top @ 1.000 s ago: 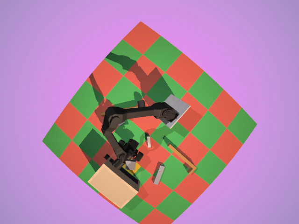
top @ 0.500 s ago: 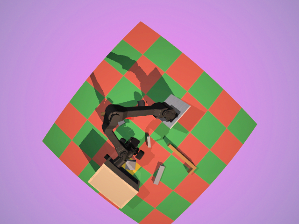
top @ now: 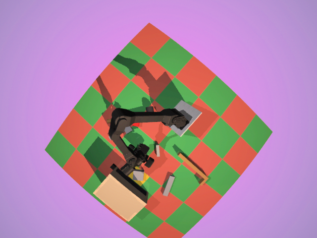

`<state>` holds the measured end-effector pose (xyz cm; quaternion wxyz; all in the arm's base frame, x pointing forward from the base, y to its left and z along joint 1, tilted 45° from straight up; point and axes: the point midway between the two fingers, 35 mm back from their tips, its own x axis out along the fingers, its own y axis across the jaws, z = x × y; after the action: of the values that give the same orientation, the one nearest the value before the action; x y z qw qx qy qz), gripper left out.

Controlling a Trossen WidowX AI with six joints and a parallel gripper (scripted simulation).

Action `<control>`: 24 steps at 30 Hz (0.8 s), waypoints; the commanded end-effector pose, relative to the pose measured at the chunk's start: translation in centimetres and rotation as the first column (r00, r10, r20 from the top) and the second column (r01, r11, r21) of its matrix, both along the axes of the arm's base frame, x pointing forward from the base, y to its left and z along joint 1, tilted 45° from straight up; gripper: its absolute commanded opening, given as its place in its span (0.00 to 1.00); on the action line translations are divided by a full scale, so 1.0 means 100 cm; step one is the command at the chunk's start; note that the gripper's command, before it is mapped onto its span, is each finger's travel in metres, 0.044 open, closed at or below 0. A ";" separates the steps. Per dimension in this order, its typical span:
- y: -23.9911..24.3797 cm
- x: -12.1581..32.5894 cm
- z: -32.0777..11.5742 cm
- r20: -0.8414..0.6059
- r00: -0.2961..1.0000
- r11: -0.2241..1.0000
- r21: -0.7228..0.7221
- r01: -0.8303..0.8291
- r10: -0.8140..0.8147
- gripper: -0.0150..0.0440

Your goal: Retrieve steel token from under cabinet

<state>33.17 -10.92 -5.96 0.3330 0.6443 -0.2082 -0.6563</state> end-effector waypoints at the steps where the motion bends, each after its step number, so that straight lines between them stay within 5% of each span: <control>1: -0.001 -0.008 -0.001 -0.011 1.000 1.000 0.000 -0.002 0.002 0.25; 24: -0.007 -0.032 0.003 -0.013 1.000 1.000 0.000 -0.002 0.002 0.25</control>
<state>30.75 -11.47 -5.60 0.3334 0.6437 -0.2080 -0.6567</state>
